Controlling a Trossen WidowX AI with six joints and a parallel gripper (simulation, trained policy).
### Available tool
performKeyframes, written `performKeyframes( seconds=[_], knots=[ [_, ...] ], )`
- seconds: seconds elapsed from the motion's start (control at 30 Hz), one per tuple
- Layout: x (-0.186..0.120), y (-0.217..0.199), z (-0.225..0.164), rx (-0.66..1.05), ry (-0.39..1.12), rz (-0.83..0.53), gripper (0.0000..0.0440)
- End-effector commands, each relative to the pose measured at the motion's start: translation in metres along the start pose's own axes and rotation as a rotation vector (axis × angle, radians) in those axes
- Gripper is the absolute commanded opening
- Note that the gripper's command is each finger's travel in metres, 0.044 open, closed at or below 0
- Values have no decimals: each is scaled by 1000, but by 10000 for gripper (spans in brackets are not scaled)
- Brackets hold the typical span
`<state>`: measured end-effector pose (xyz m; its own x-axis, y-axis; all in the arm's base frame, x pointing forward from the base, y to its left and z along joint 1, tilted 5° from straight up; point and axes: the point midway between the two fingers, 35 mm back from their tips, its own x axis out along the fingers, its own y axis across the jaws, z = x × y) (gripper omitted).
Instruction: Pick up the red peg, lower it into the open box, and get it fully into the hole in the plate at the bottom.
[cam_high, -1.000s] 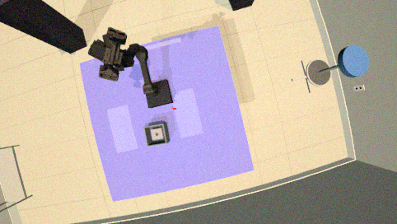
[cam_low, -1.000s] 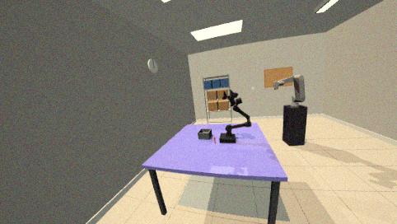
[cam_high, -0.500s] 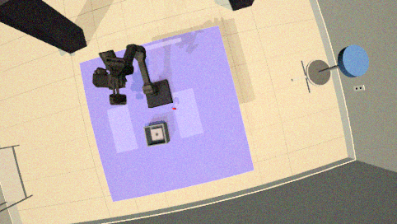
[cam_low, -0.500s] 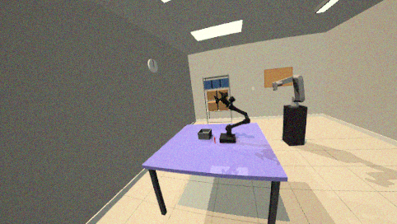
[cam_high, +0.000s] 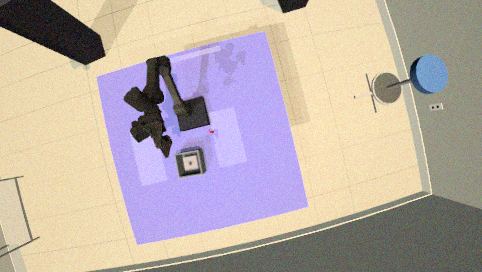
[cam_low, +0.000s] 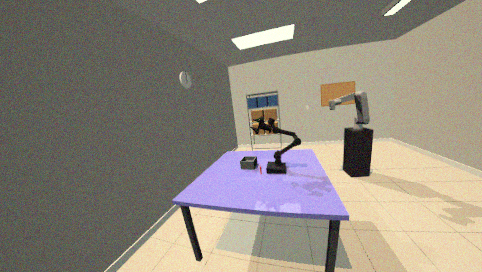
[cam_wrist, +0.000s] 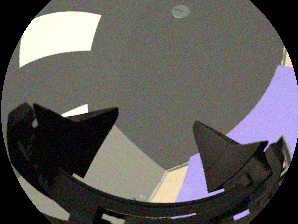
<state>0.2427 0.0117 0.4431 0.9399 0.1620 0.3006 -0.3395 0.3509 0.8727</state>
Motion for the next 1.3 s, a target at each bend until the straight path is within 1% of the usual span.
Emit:
performKeyframes(
  seconds=[0.0,0.27,0.57,0.87,1.27],
  knots=[
    [10,-23,-9,52,28,-87,440],
    [21,-81,-43,139,114,-335,440],
    [13,-139,-89,179,224,-625,440],
    [-15,-186,-131,172,336,-917,440],
    [-72,-231,-175,106,464,-1309,440]
  ],
)
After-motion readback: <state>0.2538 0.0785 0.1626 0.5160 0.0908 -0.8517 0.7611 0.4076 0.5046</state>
